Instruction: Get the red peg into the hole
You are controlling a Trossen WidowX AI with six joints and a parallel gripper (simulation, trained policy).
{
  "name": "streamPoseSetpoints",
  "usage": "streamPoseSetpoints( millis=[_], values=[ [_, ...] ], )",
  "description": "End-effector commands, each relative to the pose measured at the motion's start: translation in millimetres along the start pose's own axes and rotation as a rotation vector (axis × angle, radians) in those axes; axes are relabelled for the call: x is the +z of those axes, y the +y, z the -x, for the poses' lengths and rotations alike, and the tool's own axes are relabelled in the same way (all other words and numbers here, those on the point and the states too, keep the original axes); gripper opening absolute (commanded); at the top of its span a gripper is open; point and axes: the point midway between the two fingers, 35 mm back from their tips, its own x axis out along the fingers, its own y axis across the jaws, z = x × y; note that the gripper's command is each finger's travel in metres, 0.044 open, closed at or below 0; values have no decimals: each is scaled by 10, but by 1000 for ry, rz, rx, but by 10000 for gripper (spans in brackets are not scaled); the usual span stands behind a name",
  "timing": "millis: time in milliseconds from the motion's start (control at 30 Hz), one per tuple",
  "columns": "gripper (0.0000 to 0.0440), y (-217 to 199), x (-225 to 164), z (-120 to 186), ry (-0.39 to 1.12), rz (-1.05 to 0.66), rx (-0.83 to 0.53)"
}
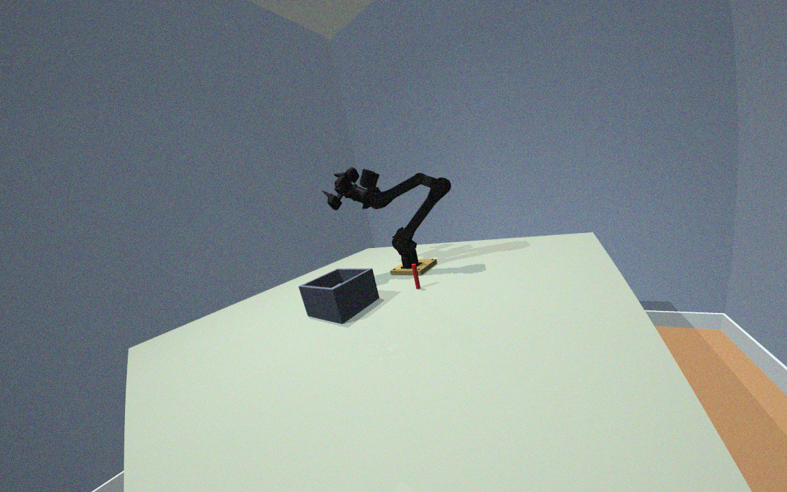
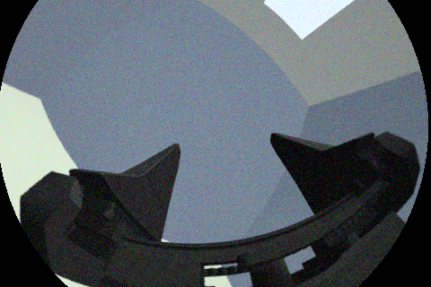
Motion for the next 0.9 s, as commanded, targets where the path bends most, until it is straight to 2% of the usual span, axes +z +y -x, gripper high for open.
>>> streamPoseSetpoints(
  millis=[0,433,867],
  values=[
    [440,150,85,-4,5,-108,67],
    [440,745,455,121,46,-443,351],
    [440,1292,883,514,155,-719,673]
  ],
)
